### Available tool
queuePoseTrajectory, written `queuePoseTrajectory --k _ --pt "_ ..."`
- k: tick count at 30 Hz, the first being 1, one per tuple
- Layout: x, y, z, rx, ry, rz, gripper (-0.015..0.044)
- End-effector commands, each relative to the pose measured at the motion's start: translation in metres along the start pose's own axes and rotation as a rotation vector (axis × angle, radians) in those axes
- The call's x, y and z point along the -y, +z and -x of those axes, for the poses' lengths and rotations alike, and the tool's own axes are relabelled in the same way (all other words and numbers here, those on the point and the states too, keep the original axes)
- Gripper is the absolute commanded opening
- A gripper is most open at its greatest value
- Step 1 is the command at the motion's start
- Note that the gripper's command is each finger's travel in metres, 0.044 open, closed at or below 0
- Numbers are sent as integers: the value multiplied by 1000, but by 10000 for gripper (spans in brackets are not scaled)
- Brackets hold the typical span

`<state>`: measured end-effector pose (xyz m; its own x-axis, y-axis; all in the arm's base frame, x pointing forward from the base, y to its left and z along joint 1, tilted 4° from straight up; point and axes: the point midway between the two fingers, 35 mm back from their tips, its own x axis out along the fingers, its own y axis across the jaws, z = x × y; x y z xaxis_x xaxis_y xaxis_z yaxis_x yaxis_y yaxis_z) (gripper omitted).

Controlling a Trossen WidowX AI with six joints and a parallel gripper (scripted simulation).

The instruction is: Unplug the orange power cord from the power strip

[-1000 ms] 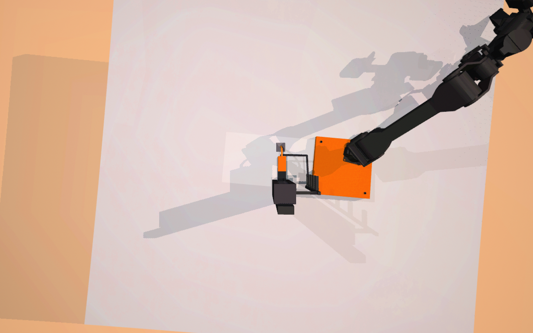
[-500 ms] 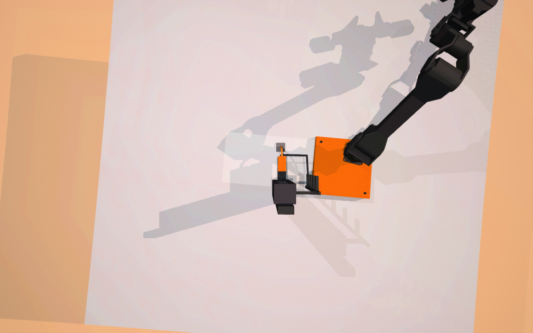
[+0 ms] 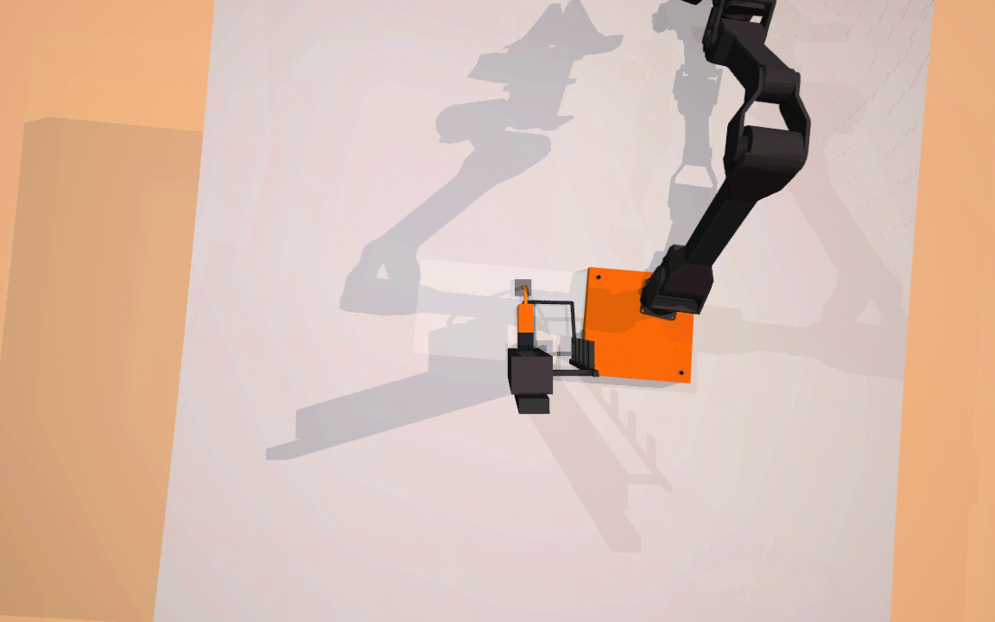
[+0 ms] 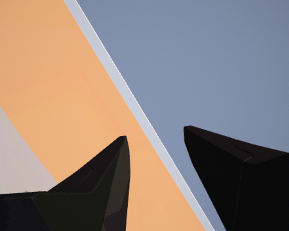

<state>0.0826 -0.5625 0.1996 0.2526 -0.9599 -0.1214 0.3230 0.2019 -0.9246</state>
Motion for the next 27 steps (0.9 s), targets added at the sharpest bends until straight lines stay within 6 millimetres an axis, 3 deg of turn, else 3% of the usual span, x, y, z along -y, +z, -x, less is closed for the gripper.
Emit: queuePoseTrajectory --k 1,7,13,21,27 --pt "-39 63 7 49 150 -212 160" --pt "-96 147 36 59 387 -478 160" --pt "-153 217 87 -15 629 -689 160" --pt "-218 283 188 -237 911 -884 160" --pt "-249 309 273 -453 1045 -971 160"
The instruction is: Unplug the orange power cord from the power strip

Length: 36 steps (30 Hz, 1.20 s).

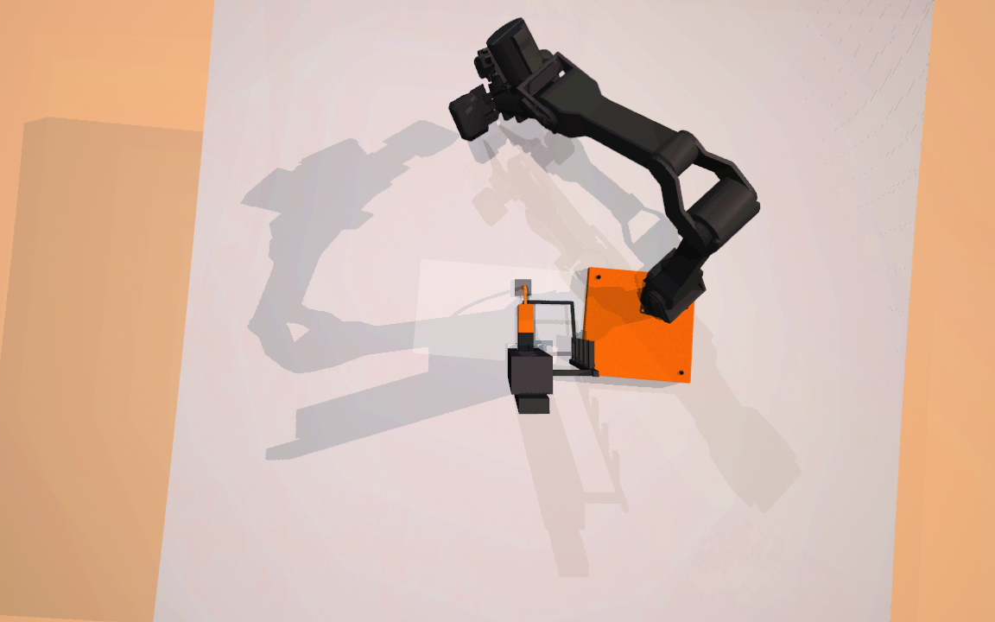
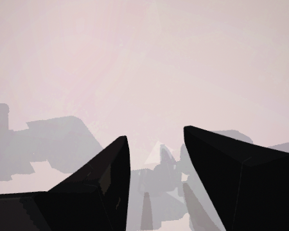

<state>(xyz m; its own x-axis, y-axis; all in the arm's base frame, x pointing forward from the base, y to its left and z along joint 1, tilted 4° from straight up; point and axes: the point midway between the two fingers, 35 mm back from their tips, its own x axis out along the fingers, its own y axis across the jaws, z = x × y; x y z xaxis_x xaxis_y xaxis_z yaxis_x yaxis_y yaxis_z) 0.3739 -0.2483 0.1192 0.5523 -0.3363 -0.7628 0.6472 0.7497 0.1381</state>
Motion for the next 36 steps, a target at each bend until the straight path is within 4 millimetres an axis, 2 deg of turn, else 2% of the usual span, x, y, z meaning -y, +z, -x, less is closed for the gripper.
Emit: queuePoseTrajectory --k 1,6,11,16,21,23,36 --pt "-56 -45 19 -148 27 -134 160" --pt "-101 -95 48 -301 4 -260 160" --pt "-130 -146 83 -430 -74 -367 160" --pt "-144 -193 123 -519 -196 -455 160" --pt "-143 -233 166 -556 -343 -525 160" --pt "-142 -238 171 -556 -364 -533 160" --pt "-144 -239 171 -556 -364 -533 160"
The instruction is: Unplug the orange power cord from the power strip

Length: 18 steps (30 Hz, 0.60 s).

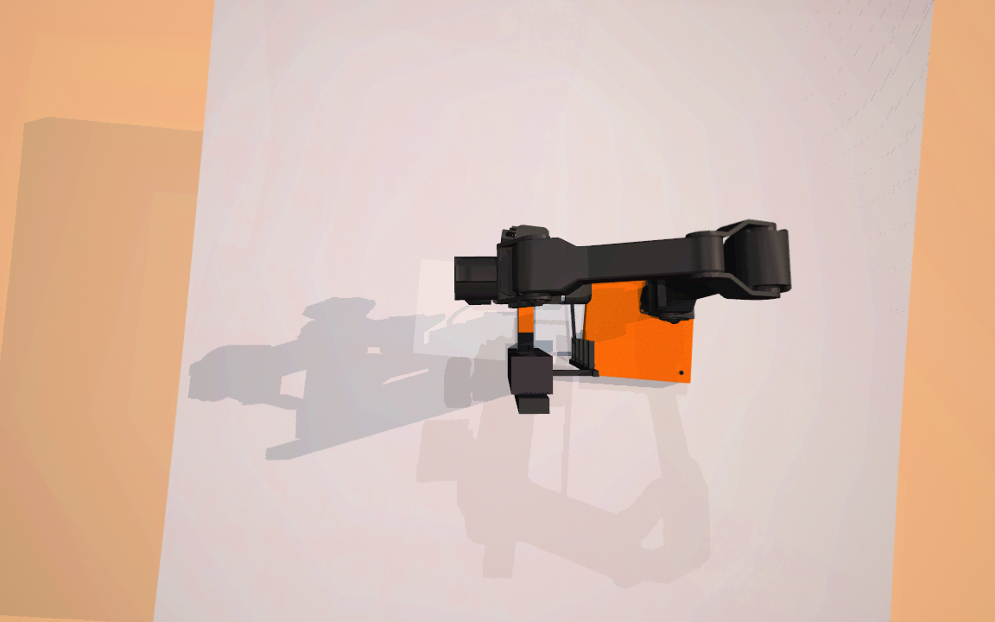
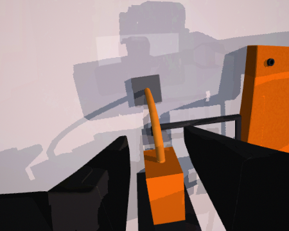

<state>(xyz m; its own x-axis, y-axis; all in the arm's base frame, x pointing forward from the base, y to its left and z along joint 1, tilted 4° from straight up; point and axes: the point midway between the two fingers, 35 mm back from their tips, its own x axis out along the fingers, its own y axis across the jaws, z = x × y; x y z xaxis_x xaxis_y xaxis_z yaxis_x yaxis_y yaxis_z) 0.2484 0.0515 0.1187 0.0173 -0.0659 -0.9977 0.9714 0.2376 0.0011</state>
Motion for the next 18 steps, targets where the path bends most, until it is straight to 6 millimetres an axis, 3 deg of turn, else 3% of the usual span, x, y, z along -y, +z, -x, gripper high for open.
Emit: queuePoseTrajectory --k 1,18 --pt "1 -4 0 4 -5 -3 160" --pt "2 -32 0 1 -5 -3 160"
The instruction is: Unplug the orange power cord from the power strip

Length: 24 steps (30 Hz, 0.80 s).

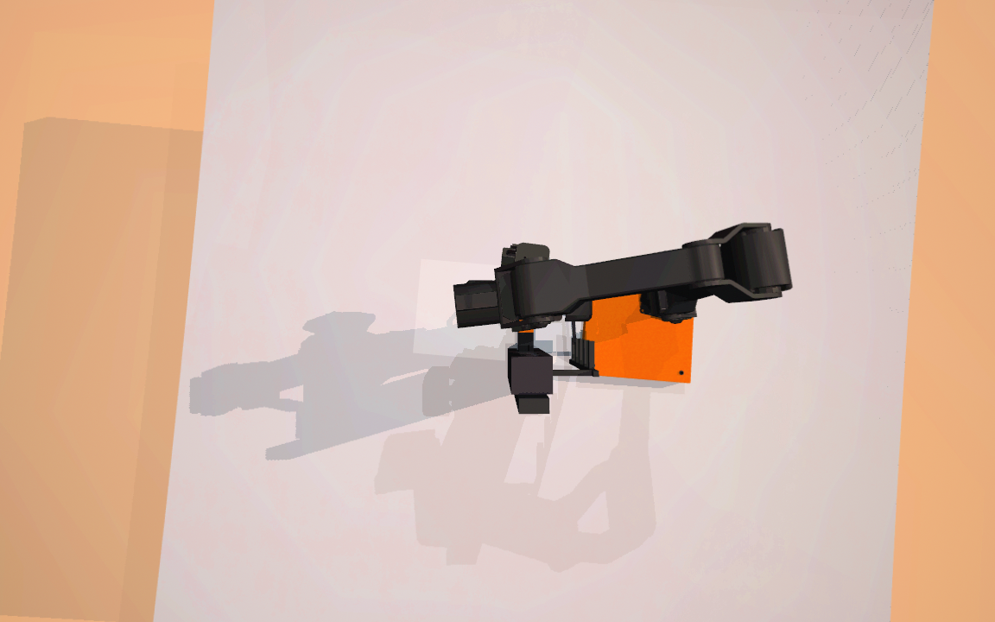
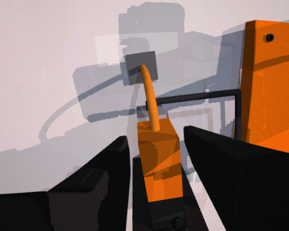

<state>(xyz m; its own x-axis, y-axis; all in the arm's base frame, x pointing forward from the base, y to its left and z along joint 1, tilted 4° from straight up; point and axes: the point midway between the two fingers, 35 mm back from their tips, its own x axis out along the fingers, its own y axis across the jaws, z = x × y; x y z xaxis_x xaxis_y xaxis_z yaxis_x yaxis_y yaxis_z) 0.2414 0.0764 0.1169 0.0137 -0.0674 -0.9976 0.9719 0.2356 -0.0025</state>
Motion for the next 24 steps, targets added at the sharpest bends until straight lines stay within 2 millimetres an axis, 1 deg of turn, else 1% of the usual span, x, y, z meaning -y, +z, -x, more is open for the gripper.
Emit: queuePoseTrajectory --k 1,6,11,19,23,24 --pt "1 -7 0 0 -1 -2 160" --pt "1 -15 0 -1 -1 -2 160" --pt "1 -15 -1 -1 -1 -2 160" --pt "1 -15 -12 -1 -1 -2 160" --pt "1 -15 -12 -1 -1 -2 160" --pt "0 -15 -9 1 2 2 134"
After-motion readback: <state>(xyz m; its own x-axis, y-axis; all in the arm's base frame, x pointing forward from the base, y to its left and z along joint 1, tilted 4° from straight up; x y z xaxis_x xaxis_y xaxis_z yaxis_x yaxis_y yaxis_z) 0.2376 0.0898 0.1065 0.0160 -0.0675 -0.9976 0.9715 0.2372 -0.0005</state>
